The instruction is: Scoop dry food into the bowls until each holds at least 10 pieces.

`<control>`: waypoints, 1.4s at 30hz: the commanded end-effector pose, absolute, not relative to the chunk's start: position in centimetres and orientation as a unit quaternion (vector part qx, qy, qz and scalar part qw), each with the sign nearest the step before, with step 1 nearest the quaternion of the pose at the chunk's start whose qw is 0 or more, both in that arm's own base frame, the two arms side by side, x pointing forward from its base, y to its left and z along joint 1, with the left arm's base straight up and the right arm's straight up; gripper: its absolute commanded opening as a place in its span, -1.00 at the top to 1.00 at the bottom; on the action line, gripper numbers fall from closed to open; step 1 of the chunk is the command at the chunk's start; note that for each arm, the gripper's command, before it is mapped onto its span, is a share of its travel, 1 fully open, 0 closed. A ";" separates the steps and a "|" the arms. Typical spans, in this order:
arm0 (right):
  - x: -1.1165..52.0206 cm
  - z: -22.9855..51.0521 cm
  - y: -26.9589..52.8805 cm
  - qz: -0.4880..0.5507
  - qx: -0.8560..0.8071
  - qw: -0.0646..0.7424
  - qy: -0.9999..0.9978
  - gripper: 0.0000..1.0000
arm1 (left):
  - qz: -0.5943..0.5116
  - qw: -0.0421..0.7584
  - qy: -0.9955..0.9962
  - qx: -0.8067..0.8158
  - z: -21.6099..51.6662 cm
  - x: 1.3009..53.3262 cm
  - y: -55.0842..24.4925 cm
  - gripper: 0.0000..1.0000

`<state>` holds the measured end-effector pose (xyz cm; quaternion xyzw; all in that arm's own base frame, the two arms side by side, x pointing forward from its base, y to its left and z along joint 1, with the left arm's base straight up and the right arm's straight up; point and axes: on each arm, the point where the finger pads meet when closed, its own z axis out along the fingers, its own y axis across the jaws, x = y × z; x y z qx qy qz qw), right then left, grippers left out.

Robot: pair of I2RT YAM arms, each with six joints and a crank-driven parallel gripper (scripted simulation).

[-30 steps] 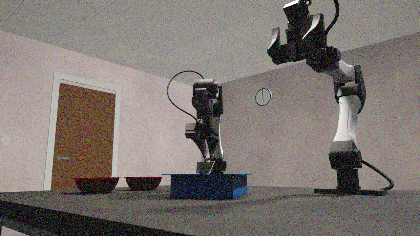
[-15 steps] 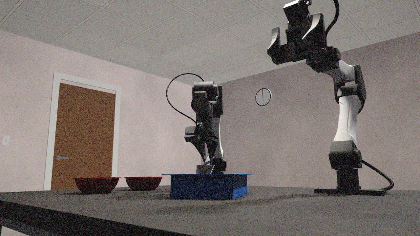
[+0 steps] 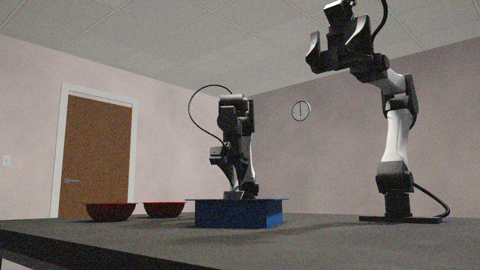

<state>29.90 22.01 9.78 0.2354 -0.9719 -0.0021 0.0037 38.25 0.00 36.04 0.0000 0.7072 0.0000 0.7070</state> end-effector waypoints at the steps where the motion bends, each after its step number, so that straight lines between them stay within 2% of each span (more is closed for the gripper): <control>1: 30.6 9.9 22.2 -0.006 0.234 0.000 -0.972 1.00 | 0.000 0.725 0.689 0.000 38.0 38.0 0.0 -1.00; 12: 31.4 9.5 22.5 -0.007 0.233 0.003 -0.972 1.00 | 0.000 0.725 0.689 0.000 38.0 38.0 0.0 -1.00; 14: 31.5 10.8 23.0 -0.015 0.233 -0.023 -0.972 1.00 | 0.000 0.725 0.689 0.000 38.0 38.0 0.0 -1.00; 34: 29.9 15.7 21.8 -0.011 0.231 -0.035 -0.972 1.00 | 0.000 0.725 0.689 0.000 38.0 38.0 0.0 -1.00; 42: 30.2 14.5 22.0 -0.016 0.232 -0.042 -0.972 1.00 | 0.000 0.725 0.689 0.000 38.0 38.0 0.0 -1.00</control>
